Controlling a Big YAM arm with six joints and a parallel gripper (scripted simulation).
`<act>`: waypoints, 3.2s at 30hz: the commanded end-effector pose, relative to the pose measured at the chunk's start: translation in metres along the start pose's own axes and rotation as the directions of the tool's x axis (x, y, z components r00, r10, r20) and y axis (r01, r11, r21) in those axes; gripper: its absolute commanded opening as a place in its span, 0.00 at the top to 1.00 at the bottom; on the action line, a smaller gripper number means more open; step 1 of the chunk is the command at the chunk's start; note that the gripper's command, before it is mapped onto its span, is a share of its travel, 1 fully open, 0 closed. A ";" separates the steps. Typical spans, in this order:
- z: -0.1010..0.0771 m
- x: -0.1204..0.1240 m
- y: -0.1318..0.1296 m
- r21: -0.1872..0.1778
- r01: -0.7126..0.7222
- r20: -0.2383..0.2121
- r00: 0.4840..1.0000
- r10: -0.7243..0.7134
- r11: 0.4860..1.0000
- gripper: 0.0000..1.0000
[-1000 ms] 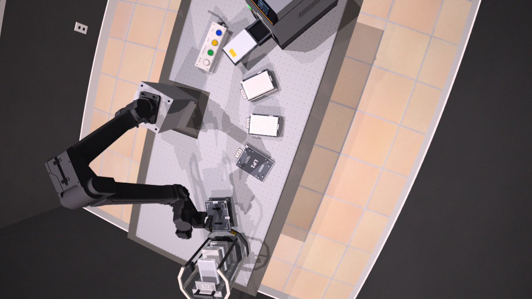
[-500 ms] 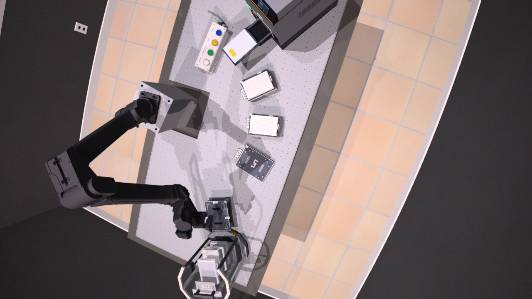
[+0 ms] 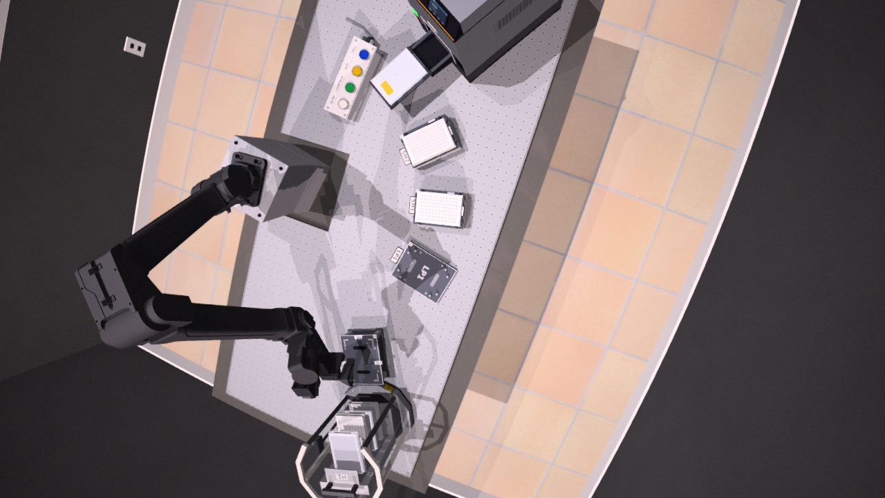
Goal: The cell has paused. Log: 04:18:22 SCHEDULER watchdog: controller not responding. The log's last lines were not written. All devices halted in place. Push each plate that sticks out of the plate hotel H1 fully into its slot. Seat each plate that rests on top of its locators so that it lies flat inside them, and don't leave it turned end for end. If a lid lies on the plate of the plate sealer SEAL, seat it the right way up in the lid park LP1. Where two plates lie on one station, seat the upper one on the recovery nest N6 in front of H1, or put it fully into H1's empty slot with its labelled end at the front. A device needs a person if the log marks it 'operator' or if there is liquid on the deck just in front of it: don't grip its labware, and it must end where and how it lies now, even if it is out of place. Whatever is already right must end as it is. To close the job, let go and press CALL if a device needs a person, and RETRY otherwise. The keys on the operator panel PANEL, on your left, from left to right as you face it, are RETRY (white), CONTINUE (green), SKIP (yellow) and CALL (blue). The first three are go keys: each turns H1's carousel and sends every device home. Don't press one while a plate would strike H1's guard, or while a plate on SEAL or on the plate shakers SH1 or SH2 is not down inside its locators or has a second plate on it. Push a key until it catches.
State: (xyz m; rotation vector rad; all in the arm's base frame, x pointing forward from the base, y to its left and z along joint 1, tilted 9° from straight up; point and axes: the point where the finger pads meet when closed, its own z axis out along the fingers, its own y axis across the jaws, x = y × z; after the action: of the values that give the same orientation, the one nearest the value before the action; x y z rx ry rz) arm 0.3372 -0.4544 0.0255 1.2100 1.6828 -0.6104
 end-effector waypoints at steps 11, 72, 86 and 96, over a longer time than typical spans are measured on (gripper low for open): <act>-0.010 -0.048 0.004 -0.008 -0.019 0.058 0.998 0.019 1.000 0.00; -0.085 -0.031 0.120 -0.524 0.315 -0.659 0.439 -0.611 0.791 0.00; -0.122 -0.013 0.150 -0.508 0.307 -0.666 0.452 -0.594 0.804 0.00; -0.136 -0.005 0.172 -0.509 0.306 -0.665 0.453 -0.593 0.805 0.00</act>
State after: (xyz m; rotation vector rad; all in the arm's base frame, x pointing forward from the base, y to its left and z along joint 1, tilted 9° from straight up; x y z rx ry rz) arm 0.4307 -0.2905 0.0949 0.7812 2.8755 0.0099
